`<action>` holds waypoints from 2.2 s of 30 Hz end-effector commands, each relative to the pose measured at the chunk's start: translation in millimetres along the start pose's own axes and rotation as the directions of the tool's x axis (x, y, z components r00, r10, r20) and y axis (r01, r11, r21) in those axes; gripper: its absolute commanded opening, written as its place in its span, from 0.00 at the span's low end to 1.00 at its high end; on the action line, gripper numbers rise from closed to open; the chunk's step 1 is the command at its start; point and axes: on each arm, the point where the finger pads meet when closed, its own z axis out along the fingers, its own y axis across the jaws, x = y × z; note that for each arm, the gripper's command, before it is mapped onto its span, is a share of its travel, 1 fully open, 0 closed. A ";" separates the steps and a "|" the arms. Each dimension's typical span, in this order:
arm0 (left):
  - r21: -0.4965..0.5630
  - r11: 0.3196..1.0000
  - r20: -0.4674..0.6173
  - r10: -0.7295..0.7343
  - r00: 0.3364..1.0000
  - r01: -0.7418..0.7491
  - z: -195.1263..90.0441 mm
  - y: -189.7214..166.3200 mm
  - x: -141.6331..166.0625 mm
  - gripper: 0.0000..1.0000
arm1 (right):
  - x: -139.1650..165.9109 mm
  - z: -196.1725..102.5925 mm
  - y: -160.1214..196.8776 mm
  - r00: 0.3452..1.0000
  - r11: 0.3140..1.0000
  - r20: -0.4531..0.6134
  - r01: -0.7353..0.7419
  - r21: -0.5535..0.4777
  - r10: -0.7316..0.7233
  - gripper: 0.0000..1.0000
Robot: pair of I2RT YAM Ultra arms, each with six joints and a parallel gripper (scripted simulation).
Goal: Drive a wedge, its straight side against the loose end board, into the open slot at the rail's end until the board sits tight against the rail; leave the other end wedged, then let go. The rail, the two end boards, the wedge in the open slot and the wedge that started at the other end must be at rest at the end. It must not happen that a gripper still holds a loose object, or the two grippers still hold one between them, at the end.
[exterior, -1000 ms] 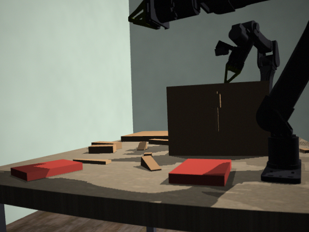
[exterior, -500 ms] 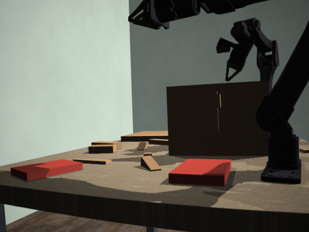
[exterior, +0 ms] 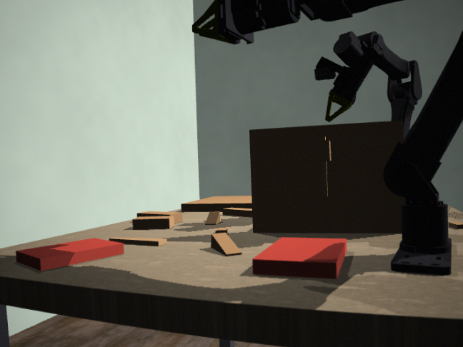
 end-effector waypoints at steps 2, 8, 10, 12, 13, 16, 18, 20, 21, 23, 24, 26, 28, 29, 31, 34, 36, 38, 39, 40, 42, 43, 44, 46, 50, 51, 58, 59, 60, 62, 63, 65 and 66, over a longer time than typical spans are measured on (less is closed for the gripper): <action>0.005 1.000 0.064 -0.004 0.998 0.004 -3.7 -3.0 -26.5 0.22 | -40.6 9.5 17.5 0.992 0.987 0.126 0.014 -0.160 0.006 0.00; -0.007 1.000 0.041 -0.003 0.999 0.004 -0.2 1.8 -19.6 0.22 | -82.3 15.8 9.7 0.966 0.976 0.258 0.027 -0.218 0.031 0.00; -0.006 1.000 0.040 -0.003 0.999 0.004 0.0 1.6 -19.1 0.22 | -89.4 16.1 7.5 0.959 0.974 0.282 0.032 -0.223 0.033 0.00; -0.005 1.000 0.017 -0.003 1.000 0.003 -0.1 1.0 -8.0 0.22 | -95.2 16.9 5.7 0.953 0.973 0.302 0.036 -0.230 0.036 0.00; -0.009 1.000 0.027 -0.003 1.000 0.004 2.0 2.5 -15.1 0.22 | -102.2 16.9 3.1 0.945 0.972 0.326 0.042 -0.233 0.038 0.00; -0.010 1.000 0.052 -0.003 0.999 0.004 -3.8 2.8 -23.1 0.22 | -122.4 15.5 -5.8 0.915 0.970 0.401 0.061 -0.235 0.039 0.00; -0.011 1.000 0.054 -0.003 0.999 0.004 -2.2 3.0 -22.3 0.22 | -134.3 14.4 -12.1 0.893 0.969 0.448 0.079 -0.235 0.036 0.00; -0.010 1.000 0.053 -0.003 0.999 0.004 -1.8 2.6 -21.8 0.22 | -146.7 11.8 -19.6 0.867 0.969 0.498 0.095 -0.227 0.031 0.00; -0.010 1.000 0.051 -0.003 0.999 0.004 -1.6 2.7 -21.1 0.22 | -152.7 10.2 -23.6 0.852 0.970 0.522 0.103 -0.220 0.028 0.00; -0.009 1.000 0.050 -0.003 0.999 0.004 -1.2 2.3 -20.5 0.22 | -164.2 6.4 -31.9 0.821 0.971 0.571 0.119 -0.205 0.020 0.00; -0.009 1.000 0.047 -0.004 0.999 0.004 -0.6 2.1 -19.4 0.22 | -168.7 6.3 -35.8 0.807 0.971 0.590 0.130 -0.198 0.012 0.00; -0.008 1.000 0.046 -0.004 0.999 0.004 -0.2 1.7 -18.8 0.22 | -179.3 1.6 -44.8 0.771 0.974 0.636 0.146 -0.176 -0.001 0.00; -0.008 1.000 0.046 -0.004 0.999 0.004 -0.2 1.7 -18.8 0.22 | -179.3 1.6 -44.8 0.771 0.974 0.636 0.146 -0.176 -0.001 0.00; -0.004 1.000 0.030 -0.003 1.000 0.003 -0.3 0.6 -10.6 0.22 | -184.6 2.4 -48.4 0.758 0.974 0.652 0.151 -0.166 -0.007 0.00; -0.005 1.000 0.040 -0.004 0.999 0.004 1.1 0.8 -16.6 0.22 | -194.1 -5.5 -58.2 0.715 0.976 0.698 0.166 -0.138 -0.023 0.00; -0.003 1.000 0.035 -0.004 0.999 0.004 2.4 -0.4 -14.4 0.22 | -206.9 -15.3 -73.1 0.650 0.979 0.757 0.185 -0.087 -0.056 0.00; 0.001 1.000 0.045 -0.004 0.999 0.004 -1.2 -1.6 -17.9 0.22 | -214.3 -21.5 -82.9 0.606 0.979 0.791 0.198 -0.049 -0.083 0.00; 0.004 1.000 0.062 -0.005 0.998 0.004 -6.3 -2.9 -24.4 0.22 | -221.0 -29.3 -93.2 0.557 0.979 0.823 0.206 -0.005 -0.113 0.00; 0.004 1.000 0.062 -0.005 0.998 0.004 -6.1 -3.1 -24.1 0.22 | -224.0 -33.4 -98.3 0.533 0.978 0.836 0.209 0.018 -0.129 0.00; 0.005 1.000 0.059 -0.005 0.998 0.004 -6.0 -3.2 -23.5 0.22 | -225.7 -35.5 -102.0 0.516 0.976 0.844 0.213 0.035 -0.143 0.00; 0.009 1.000 0.046 -0.005 0.999 0.004 -6.0 -4.8 -19.3 0.22 | -226.7 -26.2 -108.6 0.525 0.977 0.837 0.210 0.049 -0.155 0.00; 0.009 1.000 0.046 -0.005 0.999 0.004 -5.9 -4.8 -19.4 0.22 | -225.8 -29.6 -111.0 0.521 0.978 0.840 0.203 0.052 -0.153 0.00; 0.009 1.000 0.046 -0.005 0.999 0.004 -5.9 -4.8 -19.4 0.22 | -225.8 -29.6 -111.0 0.521 0.978 0.840 0.203 0.052 -0.153 0.00; 0.000 1.000 0.022 -0.004 1.000 0.004 -2.6 -1.6 -9.0 0.22 | -231.9 -42.3 -109.5 0.506 0.981 0.852 0.190 0.043 -0.135 0.00; -0.001 1.000 0.048 -0.004 0.999 0.004 -8.6 -0.8 -20.3 0.22 | -239.3 -56.0 -113.9 0.497 0.989 0.863 0.147 0.024 -0.095 0.00; -0.005 1.000 0.048 -0.004 0.999 0.004 -8.6 0.6 -20.3 0.22 | -238.5 -49.3 -114.1 0.509 0.989 0.855 0.148 0.024 -0.097 0.00; -0.012 1.000 0.040 -0.003 0.999 0.004 -8.8 4.1 -17.2 0.22 | -240.5 -54.1 -106.1 0.492 0.986 0.864 0.164 0.033 -0.111 0.00; -0.012 1.000 0.041 -0.003 0.999 0.004 -8.8 4.1 -17.5 0.22 | -240.1 -52.7 -107.1 0.494 0.986 0.862 0.163 0.035 -0.112 0.00; -0.012 1.000 0.041 -0.003 0.999 0.004 -8.8 4.1 -17.5 0.22 | -241.1 -53.4 -112.4 0.493 0.988 0.863 0.151 0.043 -0.113 0.00; -0.012 1.000 0.041 -0.003 0.999 0.004 -8.8 4.1 -17.5 0.22 | -241.1 -53.4 -112.4 0.493 0.988 0.863 0.151 0.043 -0.113 0.00; -0.012 1.000 0.041 -0.003 0.999 0.004 -8.8 4.1 -17.5 0.22 | -236.1 -47.9 -113.4 0.512 0.988 0.851 0.151 0.043 -0.116 0.00; -0.014 1.000 0.038 -0.003 0.999 0.004 -8.8 5.2 -16.3 0.22 | -240.1 -51.4 -114.3 0.506 0.988 0.854 0.147 0.047 -0.117 0.00; -0.014 1.000 0.038 -0.003 0.999 0.004 -8.7 5.2 -16.2 0.22 | -240.1 -51.3 -114.3 0.506 0.988 0.854 0.148 0.048 -0.117 0.00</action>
